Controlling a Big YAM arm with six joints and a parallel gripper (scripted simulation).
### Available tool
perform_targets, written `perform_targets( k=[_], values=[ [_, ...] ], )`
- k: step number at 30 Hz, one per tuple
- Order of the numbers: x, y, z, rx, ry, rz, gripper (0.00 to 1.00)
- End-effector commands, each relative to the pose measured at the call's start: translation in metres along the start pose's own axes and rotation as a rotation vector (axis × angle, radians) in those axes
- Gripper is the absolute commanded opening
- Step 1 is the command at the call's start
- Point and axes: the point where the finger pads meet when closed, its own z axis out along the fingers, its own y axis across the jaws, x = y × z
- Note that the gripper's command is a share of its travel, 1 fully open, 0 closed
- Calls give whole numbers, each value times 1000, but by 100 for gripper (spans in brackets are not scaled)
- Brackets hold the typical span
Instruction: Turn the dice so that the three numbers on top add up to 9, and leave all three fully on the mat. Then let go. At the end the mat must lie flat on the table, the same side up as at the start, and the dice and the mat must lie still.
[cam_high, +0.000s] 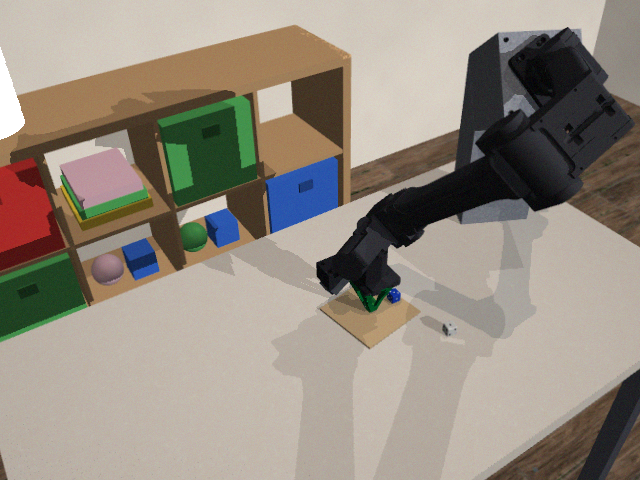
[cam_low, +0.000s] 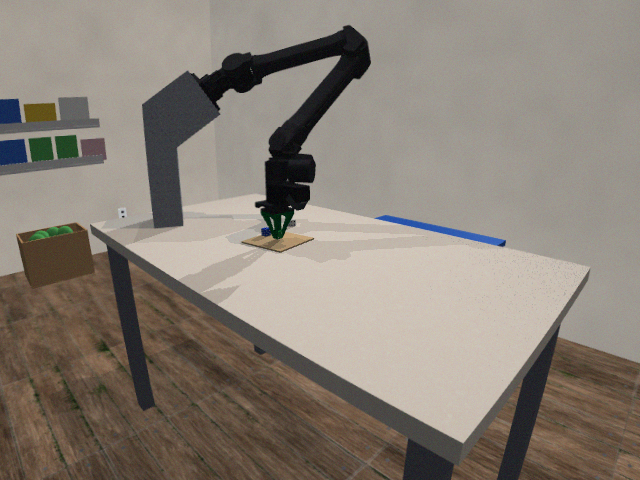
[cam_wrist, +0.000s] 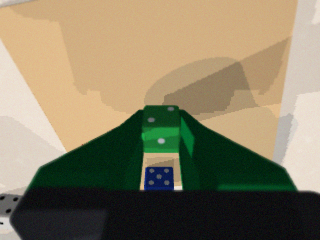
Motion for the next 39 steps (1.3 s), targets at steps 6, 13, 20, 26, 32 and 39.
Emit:
perform_targets(
  k=[6, 13, 20, 26, 32, 39],
  values=[
    [-2, -11, -5, 9, -10, 9, 15],
    [-2, -11, -5, 9, -10, 9, 15],
    [-4, -12, -6, 10, -12, 9, 15],
    [-4, -13, -7, 13, -11, 14, 15],
    [-5, -13, -7, 13, -13, 14, 15],
    [-5, -13, -7, 13, -13, 14, 15]
  ],
)
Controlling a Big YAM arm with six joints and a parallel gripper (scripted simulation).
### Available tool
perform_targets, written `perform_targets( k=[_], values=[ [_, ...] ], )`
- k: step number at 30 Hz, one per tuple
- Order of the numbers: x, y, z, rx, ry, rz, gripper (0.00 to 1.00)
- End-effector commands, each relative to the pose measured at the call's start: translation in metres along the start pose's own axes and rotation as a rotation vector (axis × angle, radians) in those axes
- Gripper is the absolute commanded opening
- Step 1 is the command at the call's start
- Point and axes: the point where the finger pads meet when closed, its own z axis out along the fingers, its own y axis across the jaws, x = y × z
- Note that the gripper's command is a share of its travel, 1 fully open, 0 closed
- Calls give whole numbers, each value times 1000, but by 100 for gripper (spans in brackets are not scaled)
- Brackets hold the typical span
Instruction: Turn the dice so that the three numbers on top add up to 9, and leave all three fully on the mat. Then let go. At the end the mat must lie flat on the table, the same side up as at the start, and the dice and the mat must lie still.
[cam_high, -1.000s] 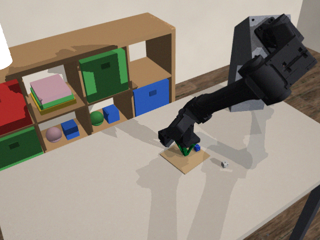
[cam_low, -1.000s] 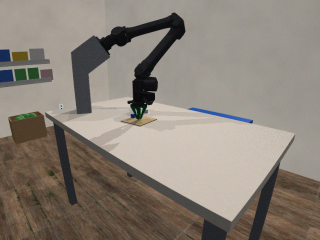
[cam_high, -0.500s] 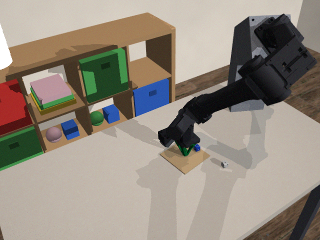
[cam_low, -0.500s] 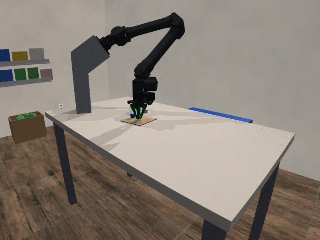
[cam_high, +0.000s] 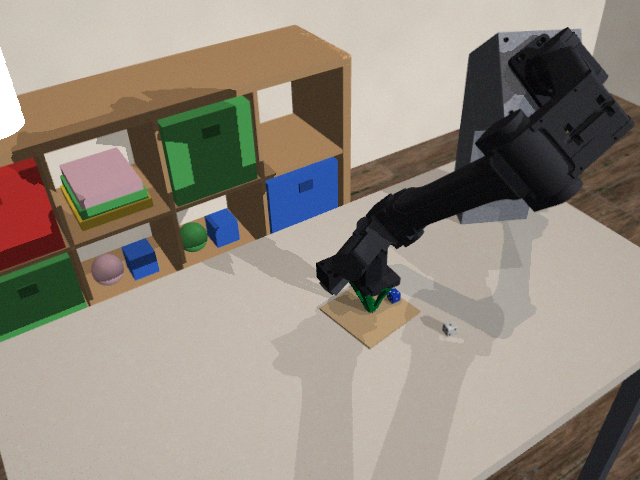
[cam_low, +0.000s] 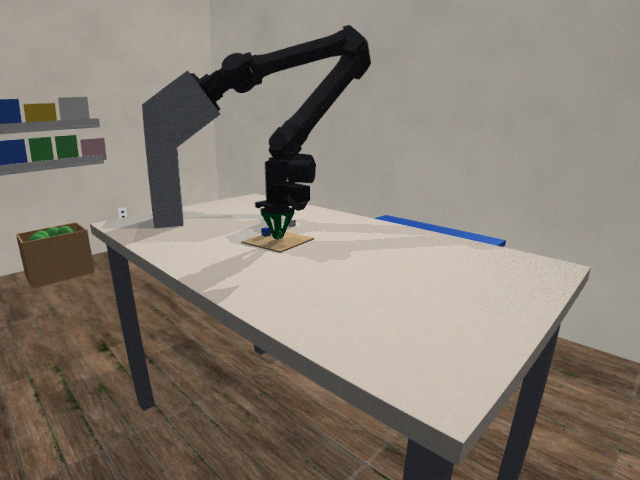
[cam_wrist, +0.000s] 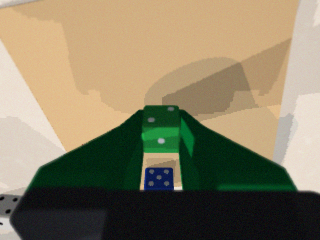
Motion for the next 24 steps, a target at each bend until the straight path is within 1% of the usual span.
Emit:
perform_targets(
  k=[1, 13, 24],
  values=[
    [-5, -13, -8, 13, -13, 16, 15],
    [-5, -13, -7, 13, -13, 16, 15],
    [-2, -8, 0, 6, -8, 11, 15]
  ],
)
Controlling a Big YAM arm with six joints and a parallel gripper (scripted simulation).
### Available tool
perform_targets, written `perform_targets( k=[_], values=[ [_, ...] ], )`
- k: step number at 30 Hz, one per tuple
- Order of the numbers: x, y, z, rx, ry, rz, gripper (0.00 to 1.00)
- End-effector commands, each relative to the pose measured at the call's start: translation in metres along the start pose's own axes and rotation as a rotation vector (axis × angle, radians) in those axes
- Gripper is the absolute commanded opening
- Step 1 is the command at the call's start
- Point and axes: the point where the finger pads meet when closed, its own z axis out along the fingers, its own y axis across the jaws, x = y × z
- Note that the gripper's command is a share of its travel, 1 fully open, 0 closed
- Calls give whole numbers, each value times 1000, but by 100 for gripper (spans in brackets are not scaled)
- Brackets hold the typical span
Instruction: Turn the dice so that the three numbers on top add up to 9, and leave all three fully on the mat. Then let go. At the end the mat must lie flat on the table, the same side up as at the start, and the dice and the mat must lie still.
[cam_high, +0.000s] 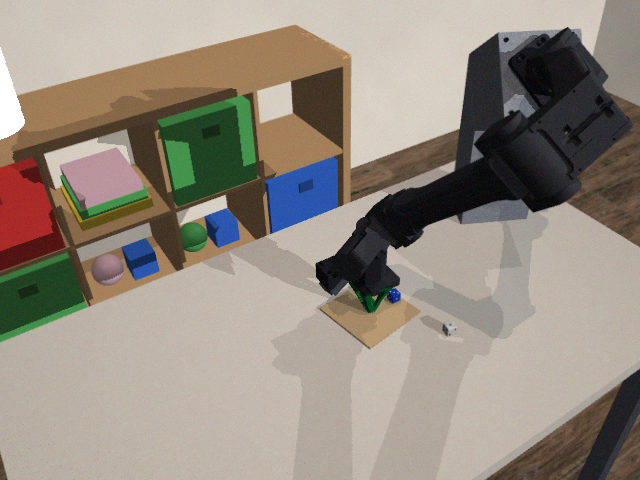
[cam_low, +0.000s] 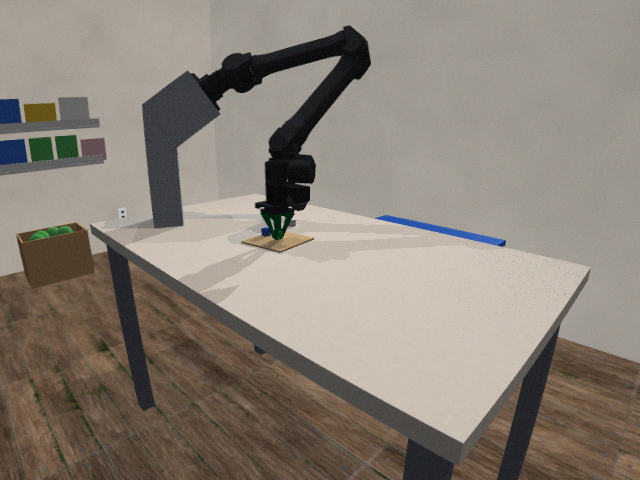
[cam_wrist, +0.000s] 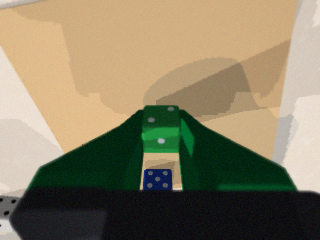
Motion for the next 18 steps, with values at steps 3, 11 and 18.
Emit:
perform_targets(
  k=[3, 11, 18],
  values=[
    [0, -4, -2, 4, -7, 8, 15],
    [0, -1, 2, 1, -4, 5, 15],
    [1, -1, 2, 1, -3, 5, 15]
  ],
)
